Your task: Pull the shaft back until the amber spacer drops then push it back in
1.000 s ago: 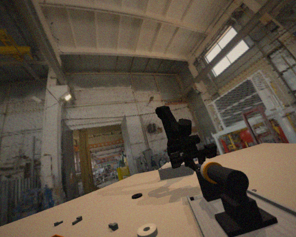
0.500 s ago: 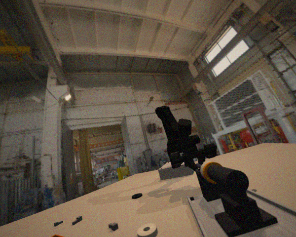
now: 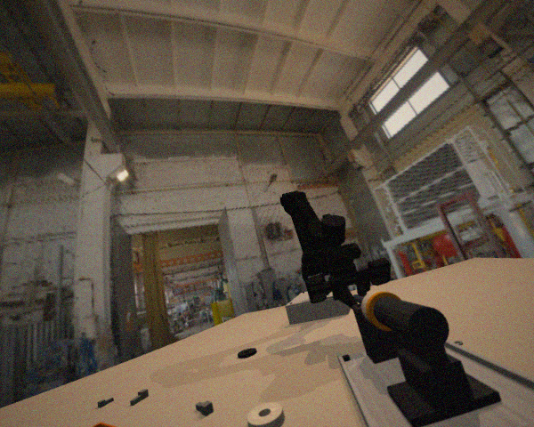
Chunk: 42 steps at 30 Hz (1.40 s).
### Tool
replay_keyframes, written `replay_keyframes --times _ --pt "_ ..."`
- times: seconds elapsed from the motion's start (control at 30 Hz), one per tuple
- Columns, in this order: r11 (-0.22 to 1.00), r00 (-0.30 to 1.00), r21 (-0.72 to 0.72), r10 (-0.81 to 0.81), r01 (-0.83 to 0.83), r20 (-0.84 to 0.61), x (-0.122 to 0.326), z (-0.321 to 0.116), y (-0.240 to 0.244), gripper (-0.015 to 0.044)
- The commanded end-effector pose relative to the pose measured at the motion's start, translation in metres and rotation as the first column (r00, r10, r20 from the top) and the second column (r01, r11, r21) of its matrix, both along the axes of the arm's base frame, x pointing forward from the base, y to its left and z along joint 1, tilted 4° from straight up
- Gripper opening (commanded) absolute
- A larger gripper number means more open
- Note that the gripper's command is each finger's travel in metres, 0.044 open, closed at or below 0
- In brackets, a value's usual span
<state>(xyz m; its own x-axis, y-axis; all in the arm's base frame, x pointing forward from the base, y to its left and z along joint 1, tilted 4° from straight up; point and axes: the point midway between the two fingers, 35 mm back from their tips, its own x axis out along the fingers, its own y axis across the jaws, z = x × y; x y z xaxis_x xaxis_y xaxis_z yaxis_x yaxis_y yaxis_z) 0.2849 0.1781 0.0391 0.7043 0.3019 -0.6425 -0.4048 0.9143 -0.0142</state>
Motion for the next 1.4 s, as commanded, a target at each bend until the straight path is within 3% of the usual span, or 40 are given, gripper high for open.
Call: replay_keyframes --times 0.0,1.37 --pt "1.0 1.0 0.0 -0.004 0.004 0.0 -0.0005 -0.0001 -0.0007 0.0" --pt "1.0 1.0 0.0 -0.004 0.004 0.0 -0.0053 -0.0006 -0.0028 0.0"
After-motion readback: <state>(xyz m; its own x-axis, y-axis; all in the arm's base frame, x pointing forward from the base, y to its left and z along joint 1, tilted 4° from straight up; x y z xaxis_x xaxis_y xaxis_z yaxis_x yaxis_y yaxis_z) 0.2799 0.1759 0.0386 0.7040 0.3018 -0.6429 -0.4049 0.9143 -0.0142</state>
